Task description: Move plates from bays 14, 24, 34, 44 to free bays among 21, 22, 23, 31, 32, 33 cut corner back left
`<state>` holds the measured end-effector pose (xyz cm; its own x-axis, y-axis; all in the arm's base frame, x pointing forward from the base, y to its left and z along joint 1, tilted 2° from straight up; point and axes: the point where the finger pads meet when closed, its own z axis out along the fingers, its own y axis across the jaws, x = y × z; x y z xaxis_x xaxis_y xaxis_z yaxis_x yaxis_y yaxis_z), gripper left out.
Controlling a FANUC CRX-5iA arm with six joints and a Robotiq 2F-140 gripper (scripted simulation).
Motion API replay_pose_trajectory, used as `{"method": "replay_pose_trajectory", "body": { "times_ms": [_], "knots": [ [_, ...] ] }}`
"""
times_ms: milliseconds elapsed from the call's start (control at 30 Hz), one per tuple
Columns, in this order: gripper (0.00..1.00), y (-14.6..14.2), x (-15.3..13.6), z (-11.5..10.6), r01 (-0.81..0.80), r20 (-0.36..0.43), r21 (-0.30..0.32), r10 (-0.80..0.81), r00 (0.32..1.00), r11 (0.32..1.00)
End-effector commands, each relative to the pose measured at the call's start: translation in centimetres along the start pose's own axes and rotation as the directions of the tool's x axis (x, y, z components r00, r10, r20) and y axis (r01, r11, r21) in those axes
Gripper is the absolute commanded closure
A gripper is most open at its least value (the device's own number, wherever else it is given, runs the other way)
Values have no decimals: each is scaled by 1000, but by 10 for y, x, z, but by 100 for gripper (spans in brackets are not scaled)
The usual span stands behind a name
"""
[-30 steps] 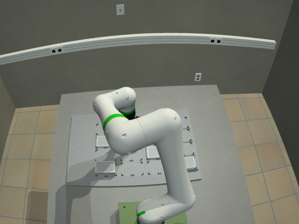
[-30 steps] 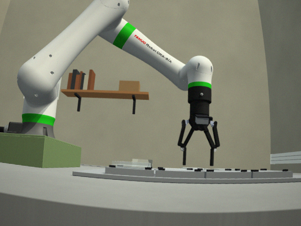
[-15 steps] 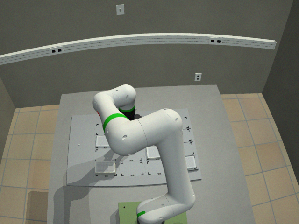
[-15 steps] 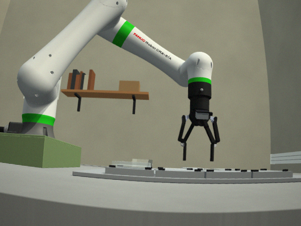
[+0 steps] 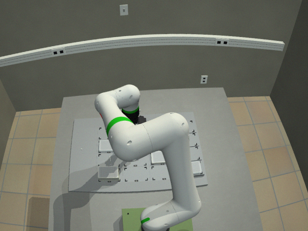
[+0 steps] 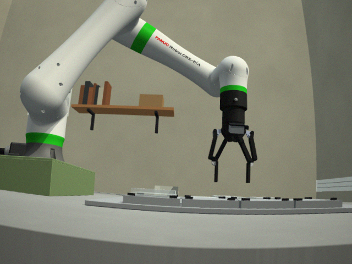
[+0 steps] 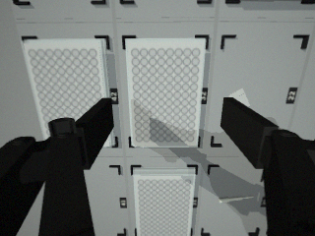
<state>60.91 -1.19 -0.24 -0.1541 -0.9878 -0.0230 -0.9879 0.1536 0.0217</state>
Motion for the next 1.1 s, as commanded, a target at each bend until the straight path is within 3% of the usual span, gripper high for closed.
{"method": "replay_pose_trajectory", "body": {
  "times_ms": [0,700,1067],
  "knots": [
    [30,-1,0,-6,0,0,3,0,1000,1000],
    [30,-1,0,-15,0,0,3,0,1000,1000],
    [30,19,30,-15,0,0,2,0,1000,1000]
  ]
}}
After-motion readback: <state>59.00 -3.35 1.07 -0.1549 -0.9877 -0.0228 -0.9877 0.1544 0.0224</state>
